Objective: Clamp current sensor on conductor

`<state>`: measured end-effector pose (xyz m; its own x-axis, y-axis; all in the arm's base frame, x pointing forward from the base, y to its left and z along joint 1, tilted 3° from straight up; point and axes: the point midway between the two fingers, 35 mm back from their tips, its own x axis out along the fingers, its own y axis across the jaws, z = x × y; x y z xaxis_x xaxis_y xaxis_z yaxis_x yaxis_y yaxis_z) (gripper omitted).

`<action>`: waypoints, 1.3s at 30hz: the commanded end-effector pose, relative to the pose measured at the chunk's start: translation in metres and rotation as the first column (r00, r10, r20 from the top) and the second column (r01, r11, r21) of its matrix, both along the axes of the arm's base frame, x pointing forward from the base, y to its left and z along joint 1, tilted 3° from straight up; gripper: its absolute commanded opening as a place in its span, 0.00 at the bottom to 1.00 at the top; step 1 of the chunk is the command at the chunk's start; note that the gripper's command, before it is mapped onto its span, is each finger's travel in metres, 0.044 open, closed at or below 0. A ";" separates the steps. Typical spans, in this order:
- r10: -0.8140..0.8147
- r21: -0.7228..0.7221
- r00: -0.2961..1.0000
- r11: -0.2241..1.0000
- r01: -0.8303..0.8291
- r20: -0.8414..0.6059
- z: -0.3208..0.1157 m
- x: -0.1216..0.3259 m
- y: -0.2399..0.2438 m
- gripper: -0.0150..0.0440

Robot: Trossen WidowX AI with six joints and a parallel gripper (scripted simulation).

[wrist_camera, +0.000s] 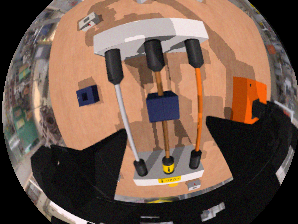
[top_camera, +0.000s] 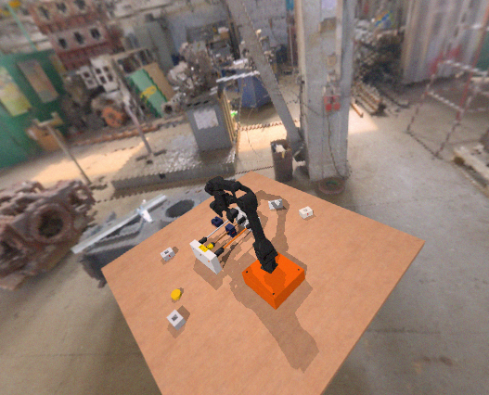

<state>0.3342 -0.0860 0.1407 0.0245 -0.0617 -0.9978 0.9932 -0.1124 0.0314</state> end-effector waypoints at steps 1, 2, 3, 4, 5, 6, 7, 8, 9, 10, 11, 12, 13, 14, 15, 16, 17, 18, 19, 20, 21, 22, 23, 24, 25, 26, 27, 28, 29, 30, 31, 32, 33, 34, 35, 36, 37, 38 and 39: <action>-0.004 -0.003 1.000 1.000 0.004 -0.003 0.002 -0.001 0.000 1.00; -0.004 -0.003 1.000 1.000 0.004 -0.003 0.002 -0.001 0.000 1.00; -0.004 -0.003 1.000 1.000 0.004 -0.003 0.002 -0.001 0.000 1.00; -0.004 -0.003 1.000 1.000 0.004 -0.003 0.002 -0.001 0.000 1.00; -0.004 -0.003 1.000 1.000 0.004 -0.003 0.002 -0.001 0.000 1.00; -0.004 -0.003 1.000 1.000 0.004 -0.003 0.002 -0.001 0.000 1.00; -0.004 -0.003 1.000 1.000 0.004 -0.003 0.002 -0.001 0.000 1.00; -0.004 -0.003 1.000 1.000 0.004 -0.003 0.002 -0.001 0.000 1.00; -0.004 -0.003 1.000 1.000 0.004 -0.003 0.002 -0.001 0.000 1.00; -0.004 -0.003 1.000 1.000 0.004 -0.003 0.002 -0.001 0.000 1.00; -0.004 -0.003 1.000 1.000 0.004 -0.003 0.002 -0.001 0.000 1.00; -0.004 -0.003 1.000 1.000 0.004 -0.003 0.002 -0.001 0.000 1.00; -0.004 -0.003 1.000 1.000 0.004 -0.003 0.002 -0.001 0.000 1.00; -0.004 -0.003 1.000 1.000 0.004 -0.003 0.002 -0.001 0.000 1.00; -0.004 -0.003 1.000 1.000 0.004 -0.003 0.002 -0.001 0.000 1.00; -0.004 -0.003 1.000 1.000 0.004 -0.003 0.002 -0.001 0.000 1.00; -0.004 -0.003 1.000 1.000 0.004 -0.003 0.002 -0.001 0.000 1.00; -0.004 -0.003 1.000 1.000 0.004 -0.003 0.002 -0.001 0.000 1.00; -0.004 -0.003 1.000 1.000 0.004 -0.003 0.002 -0.001 0.000 1.00; -0.004 -0.003 1.000 1.000 0.004 -0.003 0.002 -0.001 0.000 1.00; -0.004 -0.003 1.000 1.000 0.004 -0.003 0.002 -0.001 0.000 1.00; -0.004 -0.003 1.000 1.000 0.004 -0.003 0.002 -0.001 0.000 1.00; -0.004 -0.003 1.000 1.000 0.004 -0.003 0.002 -0.001 0.000 1.00; -0.004 -0.003 1.000 1.000 0.004 -0.003 0.002 -0.001 0.000 1.00; -0.004 -0.003 1.000 1.000 0.004 -0.003 0.002 -0.001 0.000 1.00; -0.004 -0.003 1.000 1.000 0.004 -0.003 0.002 -0.001 0.000 1.00; -0.004 -0.003 1.000 1.000 0.004 -0.003 0.002 -0.001 0.000 1.00; -0.004 -0.003 1.000 1.000 0.004 -0.003 0.002 -0.001 0.000 1.00; -0.004 -0.003 1.000 1.000 0.004 -0.003 0.002 -0.001 0.000 1.00; -0.004 -0.003 1.000 1.000 0.004 -0.003 0.002 -0.001 0.000 1.00; -0.004 -0.003 1.000 1.000 0.004 -0.003 0.002 -0.001 0.000 1.00; -0.004 -0.003 1.000 1.000 0.004 -0.003 0.002 -0.001 0.000 1.00; -0.004 -0.003 1.000 1.000 0.004 -0.003 0.002 -0.001 0.000 1.00; 0.006 -0.008 1.000 1.000 -0.007 -0.004 0.002 -0.001 0.002 1.00; 0.026 -0.031 1.000 0.999 -0.027 -0.015 0.000 -0.003 0.007 1.00; 0.059 -0.069 0.998 0.996 -0.061 -0.032 -0.002 -0.006 0.015 1.00; 0.098 -0.116 0.994 0.988 -0.103 -0.053 -0.005 -0.011 0.024 1.00; 0.136 -0.163 0.988 0.976 -0.147 -0.073 -0.008 -0.016 0.033 1.00; 0.174 -0.210 0.980 0.959 -0.190 -0.092 -0.010 -0.020 0.042 1.00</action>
<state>0.3251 -0.0715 0.1369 -0.0090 -0.1665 -0.9860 0.9992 -0.0398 -0.0024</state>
